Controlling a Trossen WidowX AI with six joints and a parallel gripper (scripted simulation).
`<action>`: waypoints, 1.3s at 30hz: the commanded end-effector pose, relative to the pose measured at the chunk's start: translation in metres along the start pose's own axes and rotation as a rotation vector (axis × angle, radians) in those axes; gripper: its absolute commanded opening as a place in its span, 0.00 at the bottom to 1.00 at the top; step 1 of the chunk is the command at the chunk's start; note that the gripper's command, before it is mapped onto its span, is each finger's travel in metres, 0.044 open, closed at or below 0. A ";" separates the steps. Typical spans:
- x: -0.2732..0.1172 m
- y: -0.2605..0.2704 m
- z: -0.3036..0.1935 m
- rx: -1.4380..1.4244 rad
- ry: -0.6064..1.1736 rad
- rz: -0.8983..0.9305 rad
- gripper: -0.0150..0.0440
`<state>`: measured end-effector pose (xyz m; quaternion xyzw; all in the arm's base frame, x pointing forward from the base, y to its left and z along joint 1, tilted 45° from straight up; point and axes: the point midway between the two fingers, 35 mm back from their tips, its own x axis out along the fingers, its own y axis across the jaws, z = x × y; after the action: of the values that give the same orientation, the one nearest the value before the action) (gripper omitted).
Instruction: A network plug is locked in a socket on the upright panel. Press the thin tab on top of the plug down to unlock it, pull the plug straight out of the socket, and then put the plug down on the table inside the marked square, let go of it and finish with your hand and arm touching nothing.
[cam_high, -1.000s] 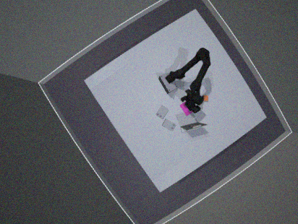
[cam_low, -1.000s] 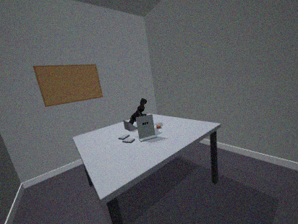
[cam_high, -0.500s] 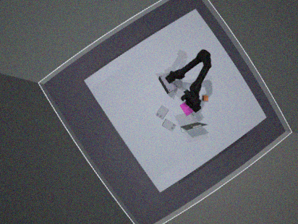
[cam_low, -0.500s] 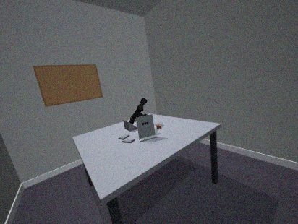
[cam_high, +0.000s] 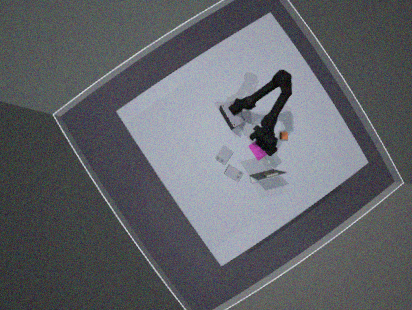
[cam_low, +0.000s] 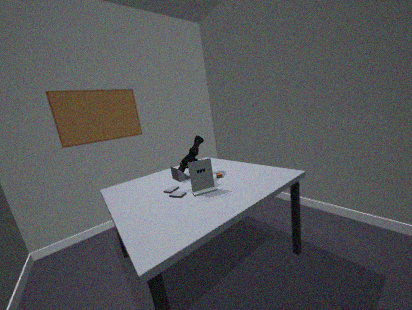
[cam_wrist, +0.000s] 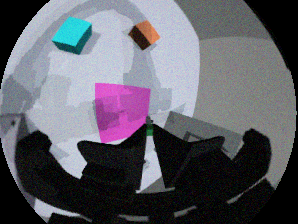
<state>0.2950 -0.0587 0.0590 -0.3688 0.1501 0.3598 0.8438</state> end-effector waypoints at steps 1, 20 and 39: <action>0.006 0.007 -0.001 0.014 0.002 0.011 0.25; 0.025 0.021 0.000 0.015 0.001 0.010 0.25; 0.036 0.030 0.002 0.016 -0.003 0.006 0.25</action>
<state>0.2992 -0.0269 0.0291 -0.3652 0.1486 0.3606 0.8453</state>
